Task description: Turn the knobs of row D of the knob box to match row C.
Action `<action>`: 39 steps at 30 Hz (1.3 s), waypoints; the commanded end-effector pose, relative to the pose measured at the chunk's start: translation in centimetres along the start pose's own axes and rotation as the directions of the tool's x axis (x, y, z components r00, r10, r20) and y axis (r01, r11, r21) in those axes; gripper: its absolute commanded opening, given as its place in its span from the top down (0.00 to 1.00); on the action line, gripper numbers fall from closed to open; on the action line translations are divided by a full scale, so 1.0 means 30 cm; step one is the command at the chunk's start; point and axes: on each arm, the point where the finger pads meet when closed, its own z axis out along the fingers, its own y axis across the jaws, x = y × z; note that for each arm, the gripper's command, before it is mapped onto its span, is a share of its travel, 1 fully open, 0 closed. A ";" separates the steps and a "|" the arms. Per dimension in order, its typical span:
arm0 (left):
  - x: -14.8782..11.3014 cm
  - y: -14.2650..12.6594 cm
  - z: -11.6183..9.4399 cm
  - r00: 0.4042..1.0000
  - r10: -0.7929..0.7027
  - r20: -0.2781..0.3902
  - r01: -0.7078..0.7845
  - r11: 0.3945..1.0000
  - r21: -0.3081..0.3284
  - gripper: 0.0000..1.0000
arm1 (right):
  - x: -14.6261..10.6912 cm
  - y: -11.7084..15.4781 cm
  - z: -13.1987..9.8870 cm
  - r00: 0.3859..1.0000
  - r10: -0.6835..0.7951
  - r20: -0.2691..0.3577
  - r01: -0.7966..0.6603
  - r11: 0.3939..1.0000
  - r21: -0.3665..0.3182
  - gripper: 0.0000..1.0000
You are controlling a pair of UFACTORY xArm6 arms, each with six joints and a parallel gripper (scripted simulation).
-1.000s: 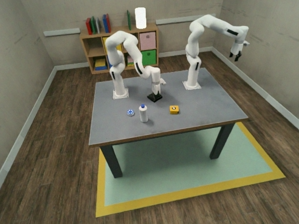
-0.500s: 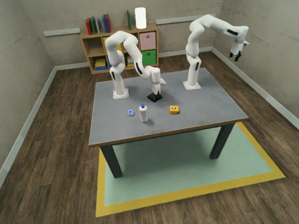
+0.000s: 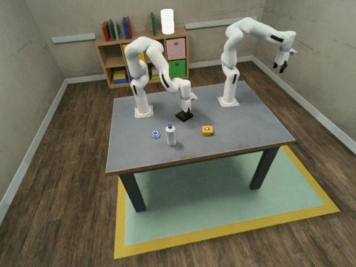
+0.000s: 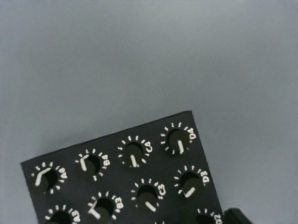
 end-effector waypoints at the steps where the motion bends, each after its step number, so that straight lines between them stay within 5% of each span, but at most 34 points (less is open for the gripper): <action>1: 0.003 0.000 -0.005 1.000 0.000 -0.004 0.000 1.000 0.000 0.00 | 0.004 0.004 -0.062 1.000 0.000 -0.004 0.000 1.000 -0.004 0.79; 14: 0.003 0.000 -0.005 1.000 0.000 -0.004 0.000 1.000 0.000 0.00 | 0.004 0.004 -0.099 1.000 0.003 -0.004 -0.003 1.000 -0.004 0.79; 22: 0.003 0.000 -0.005 1.000 0.000 -0.004 0.000 1.000 0.000 0.00 | 0.014 0.001 -0.106 0.988 0.154 -0.004 -0.154 0.988 -0.003 0.79; 39: 0.003 0.000 -0.005 1.000 0.000 -0.004 0.000 1.000 0.000 0.00 | 0.044 -0.006 -0.129 0.828 0.561 -0.005 -0.561 0.828 -0.001 0.79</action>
